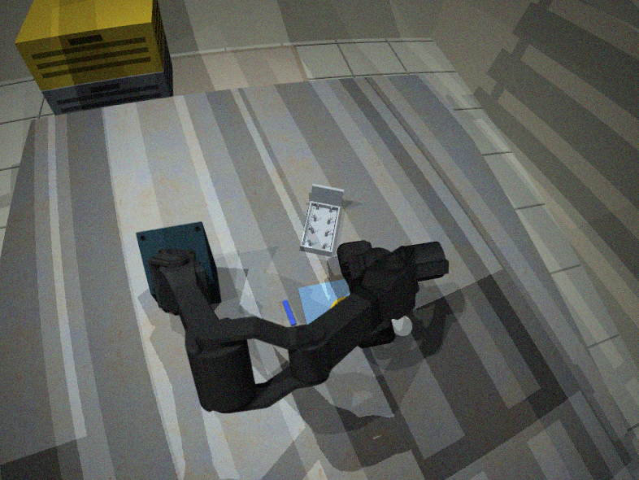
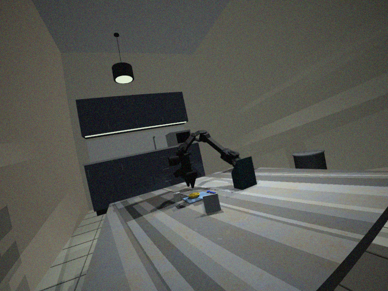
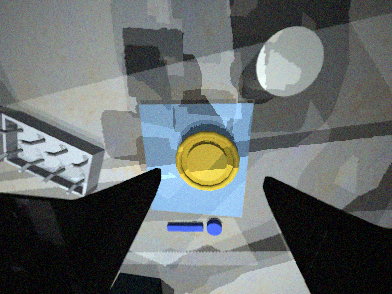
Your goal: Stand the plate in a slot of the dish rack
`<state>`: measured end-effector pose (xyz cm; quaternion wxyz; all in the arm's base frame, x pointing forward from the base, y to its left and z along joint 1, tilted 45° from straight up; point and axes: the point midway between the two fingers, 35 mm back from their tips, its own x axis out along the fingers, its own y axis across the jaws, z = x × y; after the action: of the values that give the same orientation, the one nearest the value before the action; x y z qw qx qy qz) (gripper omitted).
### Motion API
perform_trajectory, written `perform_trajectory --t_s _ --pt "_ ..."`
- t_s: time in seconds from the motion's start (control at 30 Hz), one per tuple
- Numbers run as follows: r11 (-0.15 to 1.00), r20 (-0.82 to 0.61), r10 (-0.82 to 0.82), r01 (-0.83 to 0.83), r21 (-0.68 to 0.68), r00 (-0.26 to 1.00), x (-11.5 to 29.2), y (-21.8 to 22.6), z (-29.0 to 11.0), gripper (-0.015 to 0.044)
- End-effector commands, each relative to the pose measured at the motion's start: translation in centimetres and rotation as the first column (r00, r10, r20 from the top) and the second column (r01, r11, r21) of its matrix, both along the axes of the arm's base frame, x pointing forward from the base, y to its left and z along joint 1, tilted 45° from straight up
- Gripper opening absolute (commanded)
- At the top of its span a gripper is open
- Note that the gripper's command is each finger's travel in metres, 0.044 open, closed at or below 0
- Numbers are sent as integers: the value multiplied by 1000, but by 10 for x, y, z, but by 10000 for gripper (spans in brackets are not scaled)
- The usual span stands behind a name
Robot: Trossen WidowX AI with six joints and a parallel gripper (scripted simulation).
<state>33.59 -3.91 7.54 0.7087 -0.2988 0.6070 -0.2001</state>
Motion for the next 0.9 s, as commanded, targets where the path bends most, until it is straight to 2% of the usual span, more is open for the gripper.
perform_trajectory --t_s 0.0,0.87 --pt "997 -69 41 -45 -61 997 -8 2 -7 400" --pt "996 -76 45 -50 -67 996 -2 -19 -31 400"
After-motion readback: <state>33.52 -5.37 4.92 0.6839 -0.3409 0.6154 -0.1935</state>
